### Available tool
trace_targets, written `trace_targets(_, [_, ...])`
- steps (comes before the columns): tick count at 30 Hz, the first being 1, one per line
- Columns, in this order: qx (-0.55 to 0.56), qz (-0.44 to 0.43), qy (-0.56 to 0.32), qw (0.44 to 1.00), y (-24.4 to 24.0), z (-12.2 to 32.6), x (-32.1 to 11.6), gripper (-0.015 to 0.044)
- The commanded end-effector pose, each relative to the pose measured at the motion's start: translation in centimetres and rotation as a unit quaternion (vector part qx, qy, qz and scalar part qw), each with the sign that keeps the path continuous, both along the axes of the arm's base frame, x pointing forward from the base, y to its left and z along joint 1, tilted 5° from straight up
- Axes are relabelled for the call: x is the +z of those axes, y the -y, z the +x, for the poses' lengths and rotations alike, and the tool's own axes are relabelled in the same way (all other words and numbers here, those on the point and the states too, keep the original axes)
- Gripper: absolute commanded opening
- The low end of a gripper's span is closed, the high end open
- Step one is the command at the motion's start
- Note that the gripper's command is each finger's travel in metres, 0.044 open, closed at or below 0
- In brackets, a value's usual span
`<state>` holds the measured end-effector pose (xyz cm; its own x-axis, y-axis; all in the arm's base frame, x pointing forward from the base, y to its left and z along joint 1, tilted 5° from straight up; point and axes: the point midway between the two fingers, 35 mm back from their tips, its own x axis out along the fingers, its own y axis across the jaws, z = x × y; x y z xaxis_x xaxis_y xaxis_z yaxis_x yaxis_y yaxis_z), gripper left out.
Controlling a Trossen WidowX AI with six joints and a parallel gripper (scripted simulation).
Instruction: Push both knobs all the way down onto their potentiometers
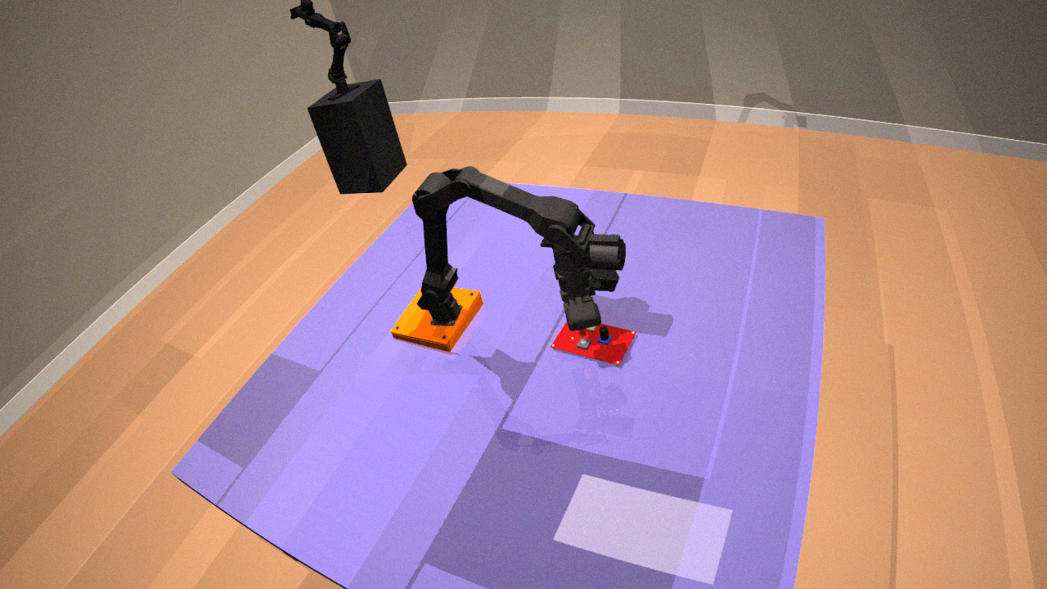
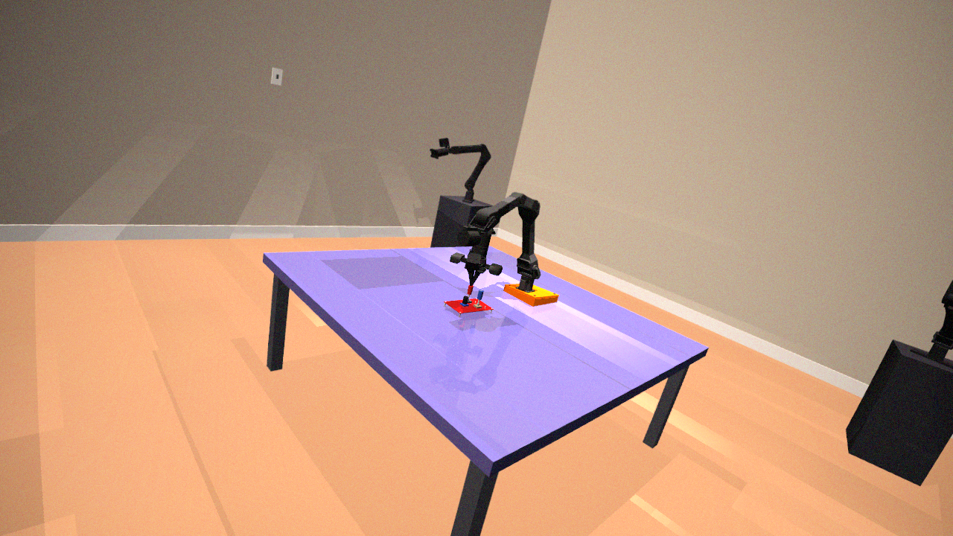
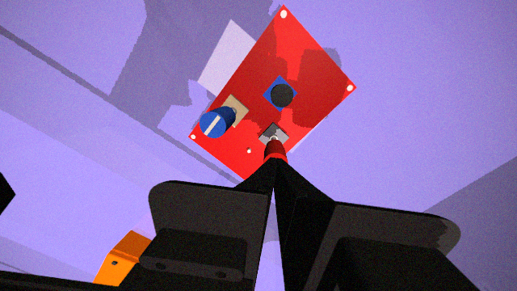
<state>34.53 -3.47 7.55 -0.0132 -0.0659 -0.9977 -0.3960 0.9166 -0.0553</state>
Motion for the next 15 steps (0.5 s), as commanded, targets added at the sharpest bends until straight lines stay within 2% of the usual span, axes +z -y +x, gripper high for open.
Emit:
trace_targets(1, [0.002,-0.002,-0.005,1.000,0.19,0.06,-1.41,0.0000])
trace_targets(15, [0.002,-0.002,-0.005,1.000,0.23,0.04,-2.01,0.0000])
